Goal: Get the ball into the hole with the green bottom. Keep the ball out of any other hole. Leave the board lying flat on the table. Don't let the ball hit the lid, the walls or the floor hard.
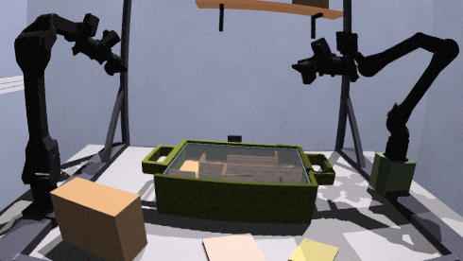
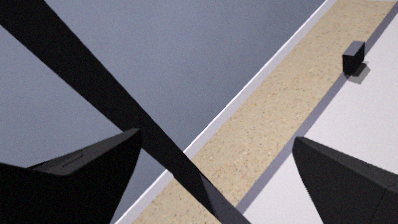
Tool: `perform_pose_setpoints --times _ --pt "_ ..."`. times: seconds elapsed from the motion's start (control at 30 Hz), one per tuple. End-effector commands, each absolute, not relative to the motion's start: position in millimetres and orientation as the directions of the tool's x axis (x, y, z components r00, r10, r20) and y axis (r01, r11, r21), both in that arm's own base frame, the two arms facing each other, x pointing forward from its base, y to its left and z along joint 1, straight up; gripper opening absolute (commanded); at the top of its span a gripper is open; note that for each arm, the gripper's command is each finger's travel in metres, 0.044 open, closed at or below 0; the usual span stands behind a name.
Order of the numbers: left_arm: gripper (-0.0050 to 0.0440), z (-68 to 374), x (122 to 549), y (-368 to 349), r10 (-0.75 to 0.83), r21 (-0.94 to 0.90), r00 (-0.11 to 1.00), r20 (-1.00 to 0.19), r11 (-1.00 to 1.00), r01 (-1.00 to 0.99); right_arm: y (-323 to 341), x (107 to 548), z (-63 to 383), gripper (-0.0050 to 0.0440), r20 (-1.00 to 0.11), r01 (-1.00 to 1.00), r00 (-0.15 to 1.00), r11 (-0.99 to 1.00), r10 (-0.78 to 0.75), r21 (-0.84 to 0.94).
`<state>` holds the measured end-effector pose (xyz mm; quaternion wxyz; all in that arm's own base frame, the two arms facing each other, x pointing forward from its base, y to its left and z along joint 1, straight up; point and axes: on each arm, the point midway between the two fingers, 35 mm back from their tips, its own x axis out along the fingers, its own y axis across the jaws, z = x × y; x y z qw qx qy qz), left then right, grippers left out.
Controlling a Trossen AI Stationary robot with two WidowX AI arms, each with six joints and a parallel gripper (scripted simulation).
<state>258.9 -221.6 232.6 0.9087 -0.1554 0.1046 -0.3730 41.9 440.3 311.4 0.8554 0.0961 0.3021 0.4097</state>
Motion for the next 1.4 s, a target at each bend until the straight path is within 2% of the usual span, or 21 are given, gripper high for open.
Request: perform_pose_setpoints --times 0.0,0.3,0.33,0.87,0.9,1.1,1.27,1.37 --pt "0.0161 240 259 -222 -0.711 -0.358 0.701 -0.056 0.669 0.651 437 42 324 0.0400 -0.417 -0.642 0.481 0.633 0.772 0.432" --pt "0.0161 240 259 -222 -0.711 -0.358 0.701 -0.056 0.669 0.651 437 42 324 0.0400 -0.417 -0.642 0.481 0.633 0.772 0.432" --pt "0.0161 240 259 -222 -0.711 -0.358 0.701 -0.056 0.669 0.651 437 42 324 0.0161 -0.417 -0.642 0.481 0.633 0.772 0.432" --pt "0.0161 240 259 -222 -0.711 -0.358 0.701 -0.056 0.669 0.651 437 42 324 0.0161 -0.417 -0.642 0.481 0.633 0.772 0.432" --pt "0.0161 242 265 -220 -0.697 -0.375 0.714 -0.065 0.680 0.630 436 49 310 0.0161 -0.446 -0.623 0.486 0.656 0.752 0.426" --pt "0.0161 217 284 -206 -0.629 -0.478 0.751 -0.200 0.732 0.485 422 84 294 0.0161 -0.513 -0.485 0.494 0.712 0.702 0.508" --pt "0.0161 182 303 -181 -0.514 -0.576 0.766 -0.386 0.783 0.235 399 127 264 0.0161 -0.615 -0.247 0.487 0.773 0.620 0.584" --pt "0.0161 184 299 -185 -0.534 -0.573 0.759 -0.373 0.776 0.263 404 119 277 0.0161 -0.590 -0.275 0.478 0.749 0.651 0.603"
